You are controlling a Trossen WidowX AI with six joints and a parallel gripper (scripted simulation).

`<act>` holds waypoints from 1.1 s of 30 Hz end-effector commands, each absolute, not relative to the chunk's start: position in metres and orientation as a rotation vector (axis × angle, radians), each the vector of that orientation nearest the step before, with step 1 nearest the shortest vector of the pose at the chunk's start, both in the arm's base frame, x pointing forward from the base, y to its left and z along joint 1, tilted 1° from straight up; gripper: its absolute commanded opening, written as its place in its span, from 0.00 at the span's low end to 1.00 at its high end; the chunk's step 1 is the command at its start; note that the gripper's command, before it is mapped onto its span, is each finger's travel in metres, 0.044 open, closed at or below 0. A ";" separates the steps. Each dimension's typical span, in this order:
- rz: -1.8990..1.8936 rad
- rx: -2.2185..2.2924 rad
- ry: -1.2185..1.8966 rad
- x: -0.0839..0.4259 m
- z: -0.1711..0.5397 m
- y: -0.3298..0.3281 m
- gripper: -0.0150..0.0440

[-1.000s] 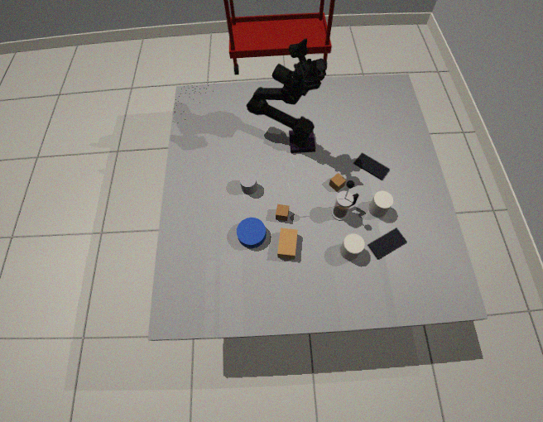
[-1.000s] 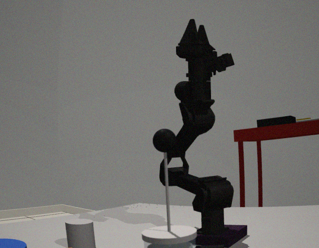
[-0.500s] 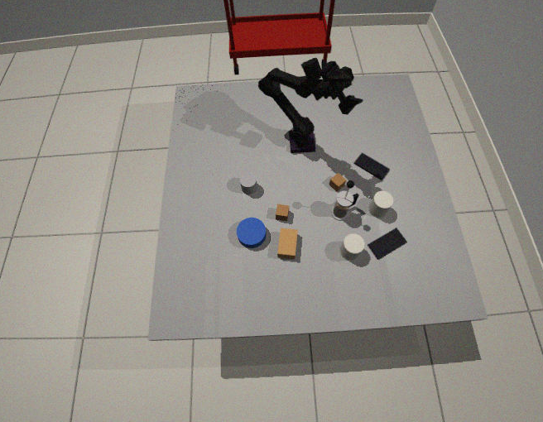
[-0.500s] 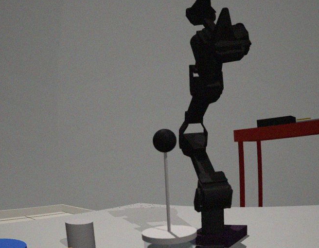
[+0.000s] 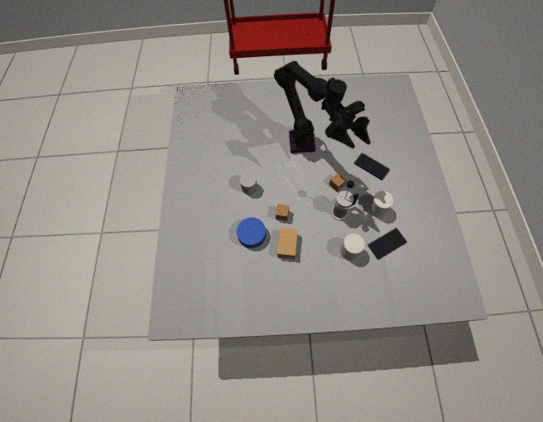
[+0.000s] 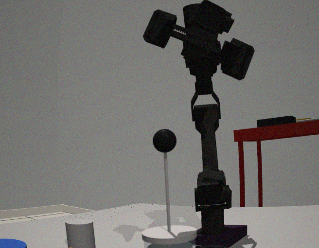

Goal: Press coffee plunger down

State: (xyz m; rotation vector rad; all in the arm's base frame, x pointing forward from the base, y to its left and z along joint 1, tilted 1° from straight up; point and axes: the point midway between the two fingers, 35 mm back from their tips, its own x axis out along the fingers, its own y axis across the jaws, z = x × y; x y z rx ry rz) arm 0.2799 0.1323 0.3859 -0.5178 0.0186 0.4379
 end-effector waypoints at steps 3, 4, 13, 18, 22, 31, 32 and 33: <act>0.310 -0.093 0.498 0.317 0.325 0.110 1.00; 0.310 -0.093 0.497 0.318 0.322 0.110 1.00; 0.298 -0.090 0.498 0.317 0.267 0.105 1.00; 0.298 -0.090 0.498 0.319 0.267 0.105 1.00; 0.298 -0.090 0.497 0.324 0.264 0.107 1.00; 0.297 -0.090 0.496 0.337 0.257 0.110 1.00; 0.297 -0.089 0.496 0.338 0.256 0.111 1.00; 0.297 -0.089 0.496 0.339 0.256 0.111 1.00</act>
